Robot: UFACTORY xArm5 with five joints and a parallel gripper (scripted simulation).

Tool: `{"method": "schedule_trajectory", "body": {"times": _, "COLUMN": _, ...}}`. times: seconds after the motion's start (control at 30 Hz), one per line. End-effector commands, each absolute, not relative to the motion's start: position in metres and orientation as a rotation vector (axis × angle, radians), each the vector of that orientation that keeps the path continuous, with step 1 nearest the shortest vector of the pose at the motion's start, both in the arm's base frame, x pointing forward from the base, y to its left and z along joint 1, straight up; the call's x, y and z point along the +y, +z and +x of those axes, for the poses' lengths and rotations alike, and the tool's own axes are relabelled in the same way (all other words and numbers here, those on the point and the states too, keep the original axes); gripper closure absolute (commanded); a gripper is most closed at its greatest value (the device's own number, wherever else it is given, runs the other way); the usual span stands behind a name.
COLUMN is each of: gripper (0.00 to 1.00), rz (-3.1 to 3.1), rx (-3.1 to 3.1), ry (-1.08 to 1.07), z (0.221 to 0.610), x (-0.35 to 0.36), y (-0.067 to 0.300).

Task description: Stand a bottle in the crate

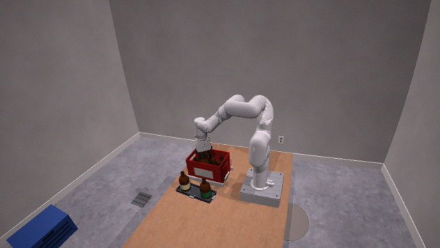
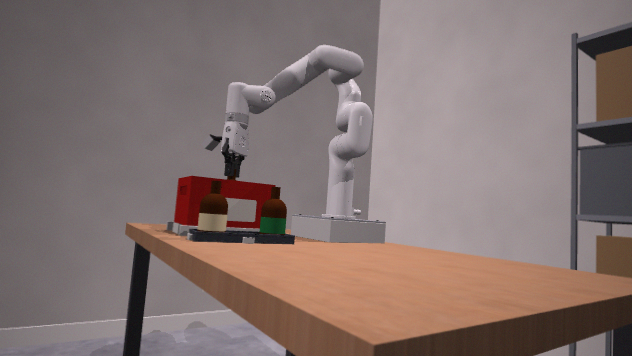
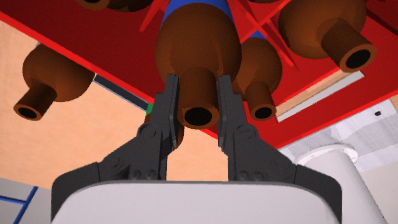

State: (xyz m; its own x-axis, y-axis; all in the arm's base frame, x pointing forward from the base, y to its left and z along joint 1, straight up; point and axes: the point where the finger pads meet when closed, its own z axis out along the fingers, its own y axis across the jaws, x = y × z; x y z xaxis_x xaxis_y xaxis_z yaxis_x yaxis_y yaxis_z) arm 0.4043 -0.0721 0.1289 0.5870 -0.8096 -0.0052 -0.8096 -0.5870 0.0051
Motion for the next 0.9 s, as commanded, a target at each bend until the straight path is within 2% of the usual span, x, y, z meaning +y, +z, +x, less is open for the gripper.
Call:
{"method": "schedule_trajectory", "body": {"times": 0.0, "gripper": 1.0, "rz": 2.798, "rx": -1.427, "ry": -0.005, "z": 0.406, "x": -0.072, "y": 0.126}}
{"method": "schedule_trajectory", "body": {"times": 0.87, "gripper": 1.0, "rz": 2.798, "rx": -1.427, "ry": -0.005, "z": 0.406, "x": -0.072, "y": 0.102}}
